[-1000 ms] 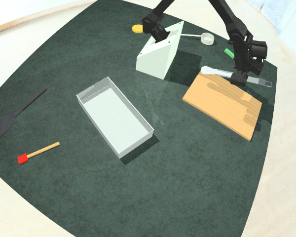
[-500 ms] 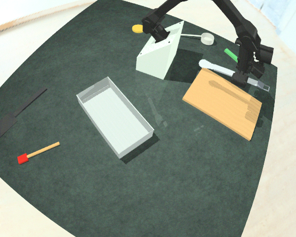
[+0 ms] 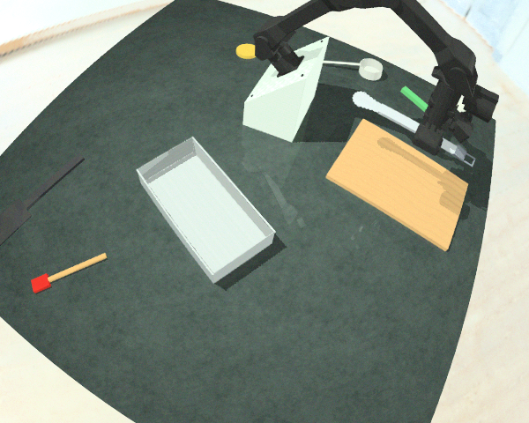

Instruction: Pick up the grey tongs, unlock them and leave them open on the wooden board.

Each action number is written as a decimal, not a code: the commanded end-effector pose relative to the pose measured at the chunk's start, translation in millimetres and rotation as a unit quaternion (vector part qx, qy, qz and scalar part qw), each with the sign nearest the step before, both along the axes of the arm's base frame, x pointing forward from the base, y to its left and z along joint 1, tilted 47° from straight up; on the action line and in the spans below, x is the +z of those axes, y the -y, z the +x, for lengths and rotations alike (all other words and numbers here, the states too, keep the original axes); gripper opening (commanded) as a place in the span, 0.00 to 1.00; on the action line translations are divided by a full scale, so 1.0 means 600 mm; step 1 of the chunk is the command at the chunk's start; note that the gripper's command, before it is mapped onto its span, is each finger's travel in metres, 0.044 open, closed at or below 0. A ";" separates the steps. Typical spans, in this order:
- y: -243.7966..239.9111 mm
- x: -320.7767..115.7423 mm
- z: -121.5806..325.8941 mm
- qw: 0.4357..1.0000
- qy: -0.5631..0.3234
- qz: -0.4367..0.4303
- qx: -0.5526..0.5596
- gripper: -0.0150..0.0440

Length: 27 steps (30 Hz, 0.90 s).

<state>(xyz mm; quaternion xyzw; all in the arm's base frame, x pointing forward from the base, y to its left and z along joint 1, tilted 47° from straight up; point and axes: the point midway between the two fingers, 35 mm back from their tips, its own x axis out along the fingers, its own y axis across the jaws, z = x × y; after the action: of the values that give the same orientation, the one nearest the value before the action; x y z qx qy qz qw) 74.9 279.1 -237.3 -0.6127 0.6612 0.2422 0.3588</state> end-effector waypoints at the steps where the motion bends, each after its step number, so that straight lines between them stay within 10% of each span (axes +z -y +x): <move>1: -0.002 0.006 0.002 1.000 0.002 -0.022 -0.003 0.00; 27: 0.022 -0.018 0.004 1.000 0.001 -0.028 -0.003 0.00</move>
<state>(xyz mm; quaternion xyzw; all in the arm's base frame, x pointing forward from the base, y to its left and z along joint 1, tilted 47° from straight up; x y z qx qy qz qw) 77.3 272.4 -243.8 -0.6176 0.6705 0.2226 0.3457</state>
